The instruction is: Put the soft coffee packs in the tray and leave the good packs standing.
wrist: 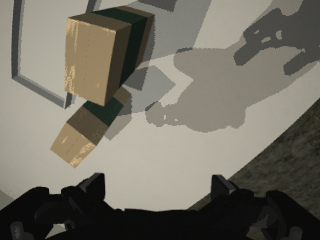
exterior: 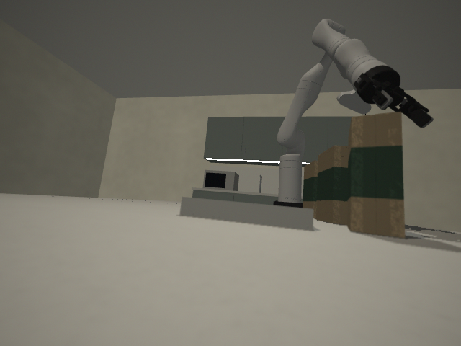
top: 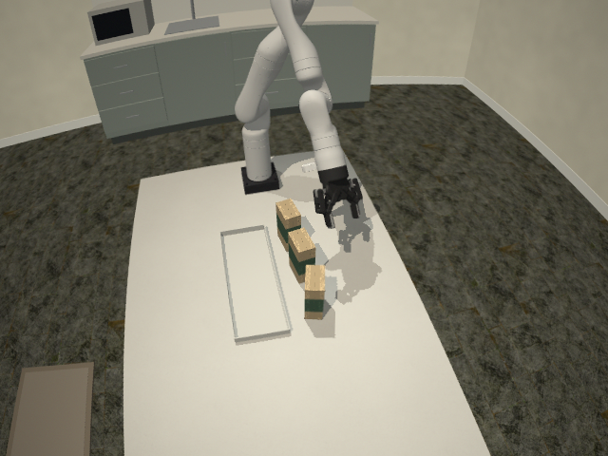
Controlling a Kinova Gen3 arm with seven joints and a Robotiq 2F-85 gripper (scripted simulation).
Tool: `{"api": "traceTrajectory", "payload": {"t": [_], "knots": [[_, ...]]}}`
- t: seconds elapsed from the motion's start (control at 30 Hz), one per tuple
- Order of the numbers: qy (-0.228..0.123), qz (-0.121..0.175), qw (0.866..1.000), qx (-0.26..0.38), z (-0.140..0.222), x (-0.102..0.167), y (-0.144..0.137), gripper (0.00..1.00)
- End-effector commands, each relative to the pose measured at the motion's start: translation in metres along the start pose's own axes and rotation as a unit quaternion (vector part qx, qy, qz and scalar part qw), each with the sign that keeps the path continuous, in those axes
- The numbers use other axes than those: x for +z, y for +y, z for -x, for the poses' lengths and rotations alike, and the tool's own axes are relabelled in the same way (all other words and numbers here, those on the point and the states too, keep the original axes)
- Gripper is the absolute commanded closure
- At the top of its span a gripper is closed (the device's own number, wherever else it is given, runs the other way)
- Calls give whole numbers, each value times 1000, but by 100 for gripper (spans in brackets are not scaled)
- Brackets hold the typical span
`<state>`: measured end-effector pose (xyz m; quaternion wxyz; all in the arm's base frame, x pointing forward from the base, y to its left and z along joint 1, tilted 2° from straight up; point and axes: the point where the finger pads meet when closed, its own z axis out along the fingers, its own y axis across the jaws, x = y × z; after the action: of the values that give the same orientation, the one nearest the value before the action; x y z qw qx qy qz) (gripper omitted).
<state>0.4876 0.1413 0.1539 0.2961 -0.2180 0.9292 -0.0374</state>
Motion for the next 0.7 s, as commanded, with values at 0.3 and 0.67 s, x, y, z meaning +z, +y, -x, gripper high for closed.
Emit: {"api": "traceTrajectory", "payload": {"t": [0.3,0.67], "knots": [[9,0,1000,10,-4,-4,-6,0],[20,2,1000,16,-10,-7,-7,0]]}}
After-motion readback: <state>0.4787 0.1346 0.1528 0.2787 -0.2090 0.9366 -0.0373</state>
